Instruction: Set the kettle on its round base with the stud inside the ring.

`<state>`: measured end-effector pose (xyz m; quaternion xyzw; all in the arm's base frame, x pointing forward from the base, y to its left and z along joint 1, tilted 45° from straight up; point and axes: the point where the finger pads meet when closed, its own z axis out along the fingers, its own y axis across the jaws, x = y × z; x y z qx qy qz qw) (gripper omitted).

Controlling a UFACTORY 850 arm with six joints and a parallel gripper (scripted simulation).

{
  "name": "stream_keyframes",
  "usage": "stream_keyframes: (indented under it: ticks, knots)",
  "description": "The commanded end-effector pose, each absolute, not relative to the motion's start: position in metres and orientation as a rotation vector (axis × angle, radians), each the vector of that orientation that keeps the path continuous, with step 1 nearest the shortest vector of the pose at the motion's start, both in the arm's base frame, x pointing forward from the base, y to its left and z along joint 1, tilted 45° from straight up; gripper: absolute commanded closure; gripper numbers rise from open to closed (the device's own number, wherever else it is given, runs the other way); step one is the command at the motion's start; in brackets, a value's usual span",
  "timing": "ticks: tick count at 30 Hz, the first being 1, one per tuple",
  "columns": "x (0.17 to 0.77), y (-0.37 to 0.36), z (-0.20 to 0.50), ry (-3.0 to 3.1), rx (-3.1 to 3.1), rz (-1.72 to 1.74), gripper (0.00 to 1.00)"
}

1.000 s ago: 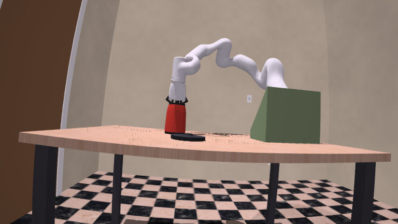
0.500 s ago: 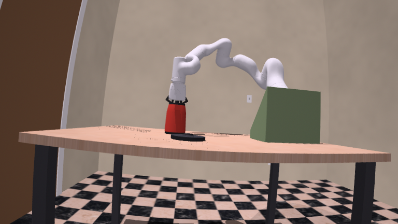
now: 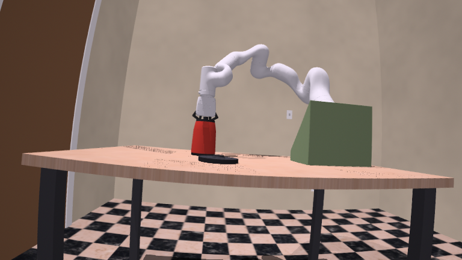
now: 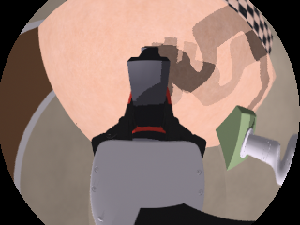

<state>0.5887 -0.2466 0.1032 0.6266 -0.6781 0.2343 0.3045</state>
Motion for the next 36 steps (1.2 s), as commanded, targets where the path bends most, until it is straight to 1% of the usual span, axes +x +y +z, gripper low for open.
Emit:
stream_keyframes:
  ticks: [1, 36]
  knots:
    - [0.589, -0.246, 0.104, -1.796, 1.660, 0.622, 1.00]
    - [0.594, -0.218, 0.132, -1.796, 1.660, 0.622, 1.00]
